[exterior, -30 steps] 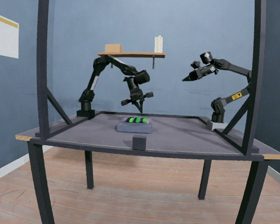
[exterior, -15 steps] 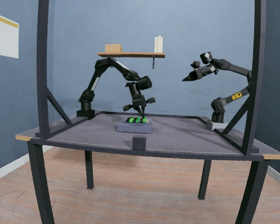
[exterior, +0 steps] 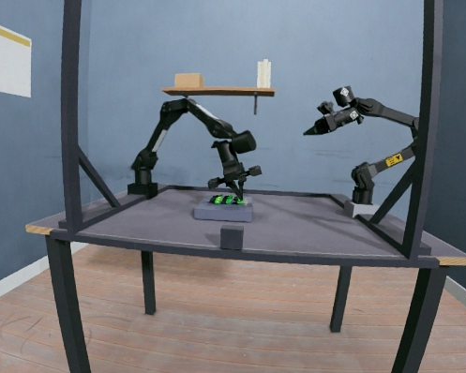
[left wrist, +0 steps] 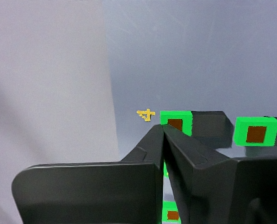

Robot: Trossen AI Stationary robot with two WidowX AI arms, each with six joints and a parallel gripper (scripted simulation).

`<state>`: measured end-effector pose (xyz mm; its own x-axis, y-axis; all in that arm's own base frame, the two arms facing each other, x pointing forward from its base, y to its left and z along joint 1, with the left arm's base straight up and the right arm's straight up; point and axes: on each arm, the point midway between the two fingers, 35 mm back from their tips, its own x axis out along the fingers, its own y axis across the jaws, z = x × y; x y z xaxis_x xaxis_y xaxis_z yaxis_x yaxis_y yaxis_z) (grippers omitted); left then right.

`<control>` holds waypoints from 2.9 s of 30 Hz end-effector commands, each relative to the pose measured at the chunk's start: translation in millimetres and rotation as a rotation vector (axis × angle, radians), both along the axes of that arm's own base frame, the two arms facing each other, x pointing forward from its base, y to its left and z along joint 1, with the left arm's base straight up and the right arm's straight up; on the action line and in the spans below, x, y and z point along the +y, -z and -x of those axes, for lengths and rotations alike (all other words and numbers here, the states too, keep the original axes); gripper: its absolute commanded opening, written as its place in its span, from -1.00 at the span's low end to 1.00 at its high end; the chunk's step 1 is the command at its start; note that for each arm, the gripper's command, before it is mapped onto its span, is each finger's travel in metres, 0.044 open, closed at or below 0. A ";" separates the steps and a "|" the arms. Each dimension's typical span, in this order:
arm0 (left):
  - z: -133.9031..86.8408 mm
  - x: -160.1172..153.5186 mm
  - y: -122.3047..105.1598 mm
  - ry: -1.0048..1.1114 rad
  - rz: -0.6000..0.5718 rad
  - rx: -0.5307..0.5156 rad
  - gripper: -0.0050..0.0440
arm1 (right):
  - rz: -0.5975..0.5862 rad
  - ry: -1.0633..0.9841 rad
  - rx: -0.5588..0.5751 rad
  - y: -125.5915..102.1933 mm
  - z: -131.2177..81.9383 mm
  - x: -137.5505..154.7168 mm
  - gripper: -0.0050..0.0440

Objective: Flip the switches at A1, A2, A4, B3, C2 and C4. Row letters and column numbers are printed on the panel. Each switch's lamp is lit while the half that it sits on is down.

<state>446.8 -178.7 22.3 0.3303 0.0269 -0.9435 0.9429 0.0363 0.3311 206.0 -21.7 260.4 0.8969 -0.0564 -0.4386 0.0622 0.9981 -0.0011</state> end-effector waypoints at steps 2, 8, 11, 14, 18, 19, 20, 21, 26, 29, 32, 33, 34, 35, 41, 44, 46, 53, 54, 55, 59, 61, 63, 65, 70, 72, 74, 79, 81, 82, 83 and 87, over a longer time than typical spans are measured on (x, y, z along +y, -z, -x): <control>-9.6 -5.8 -29.9 0.005 0.034 -0.069 -1.00 | 0.001 -0.003 -0.012 -5.5 0.3 0.5 0.84; -4.7 -2.8 -23.7 0.005 0.029 -0.058 -1.00 | 0.001 -0.003 -0.012 -5.5 0.3 0.5 0.84; -4.2 -2.1 -22.7 0.005 0.029 -0.058 -1.00 | 0.001 -0.003 -0.012 -5.5 0.3 0.5 0.84; -3.7 -1.9 -18.6 0.005 0.025 -0.050 -1.00 | 0.001 -0.003 -0.012 -5.5 0.3 0.5 0.84; -6.1 -2.9 -20.7 0.004 0.029 -0.057 -1.00 | 0.001 -0.003 -0.012 -5.5 0.3 0.5 0.84; -6.1 -2.9 -20.7 0.004 0.029 -0.057 -1.00 | 0.001 -0.003 -0.012 -5.5 0.3 0.5 0.84; -3.1 -2.1 -15.2 0.004 0.023 -0.045 -1.00 | 0.001 -0.003 -0.012 -5.5 0.3 0.5 0.84; -2.5 -2.6 -12.8 0.004 0.022 -0.043 -1.00 | 0.001 -0.003 -0.012 -5.5 0.3 0.5 0.84; 0.1 -3.7 -2.3 0.003 0.017 -0.032 -1.00 | 0.001 -0.003 -0.012 -5.5 0.3 0.5 0.84; 1.2 -4.4 1.1 0.002 0.017 -0.031 -1.00 | 0.001 -0.003 -0.012 -5.5 0.3 0.5 0.84; 1.7 -4.3 3.7 0.001 0.015 -0.028 -1.00 | 0.001 -0.003 -0.012 -5.5 0.3 0.5 0.84; 1.8 -3.9 4.7 0.000 0.016 -0.028 -1.00 | 0.001 -0.003 -0.012 -5.5 0.3 0.5 0.84; 2.1 -4.2 5.6 0.000 0.016 -0.028 -1.00 | 0.001 -0.003 -0.012 -5.5 0.3 0.5 0.84; 2.5 -4.4 6.6 0.001 0.015 -0.028 -1.00 | 0.001 -0.003 -0.012 -5.5 0.3 0.5 0.84; 1.0 -4.5 -1.2 0.001 0.022 -0.043 -1.00 | 0.001 -0.003 -0.012 -5.5 0.3 0.5 0.84; 0.9 -3.8 -1.1 -0.001 0.022 -0.043 -1.00 | 0.001 -0.003 -0.012 -5.5 0.3 0.5 0.84; -6.8 -5.5 -12.9 0.000 0.030 -0.062 -1.00 | 0.001 -0.003 -0.012 -5.5 0.3 0.5 0.84; -10.1 -5.1 -31.4 0.003 0.038 -0.076 -1.00 | 0.001 -0.003 -0.012 -5.5 0.3 0.5 0.84; -9.9 -5.3 -31.4 0.004 0.038 -0.076 -1.00 | 0.001 -0.003 -0.012 -5.5 0.3 0.5 0.84; -9.8 -5.6 -31.4 0.004 0.038 -0.076 -1.00 | 0.001 -0.003 -0.012 -5.5 0.3 0.5 0.84; -10.0 -3.3 -36.5 0.040 0.028 -0.067 -1.00 | 0.003 -0.014 -0.012 -5.5 0.2 1.9 0.84; -9.0 -0.4 -42.5 0.077 0.018 -0.048 -1.00 | 0.003 -0.031 -0.010 -4.5 -0.1 4.2 0.84; -5.1 3.6 -35.9 0.076 0.011 0.008 -1.00 | 0.003 -0.058 -0.012 -4.7 -0.3 7.8 0.84; -2.7 5.7 -31.1 0.068 0.009 0.040 -1.00 | 0.003 -0.073 -0.013 -4.9 -0.3 9.9 0.84; 5.2 13.1 -37.6 0.050 0.017 0.120 -1.00 | 0.004 -0.131 -0.018 -5.5 -0.4 17.7 0.84; 9.6 16.8 -41.3 0.040 0.021 0.160 -1.00 | 0.004 -0.151 -0.020 -5.8 -0.3 20.5 0.84; 14.3 20.5 -45.4 0.025 0.027 0.200 -1.00 | 0.004 -0.165 -0.022 -6.0 -0.2 22.3 0.84; 24.3 27.8 -54.5 0.002 0.037 0.280 -1.00 | 0.004 -0.176 -0.023 -6.1 -0.1 23.8 0.84; 26.4 29.3 -56.5 -0.003 0.039 0.296 -1.00 | 0.004 -0.176 -0.023 -6.1 -0.1 23.8 0.84; 26.4 29.3 -56.5 -0.003 0.039 0.296 -1.00 | 0.004 -0.176 -0.023 -6.1 -0.1 23.8 0.84; 26.4 29.3 -56.5 -0.003 0.039 0.296 -1.00 | 0.004 -0.176 -0.023 -6.1 -0.1 23.8 0.84; 27.7 28.5 -64.8 0.000 0.045 0.288 -1.00 | 0.003 -0.171 -0.025 -7.3 -0.1 23.2 0.84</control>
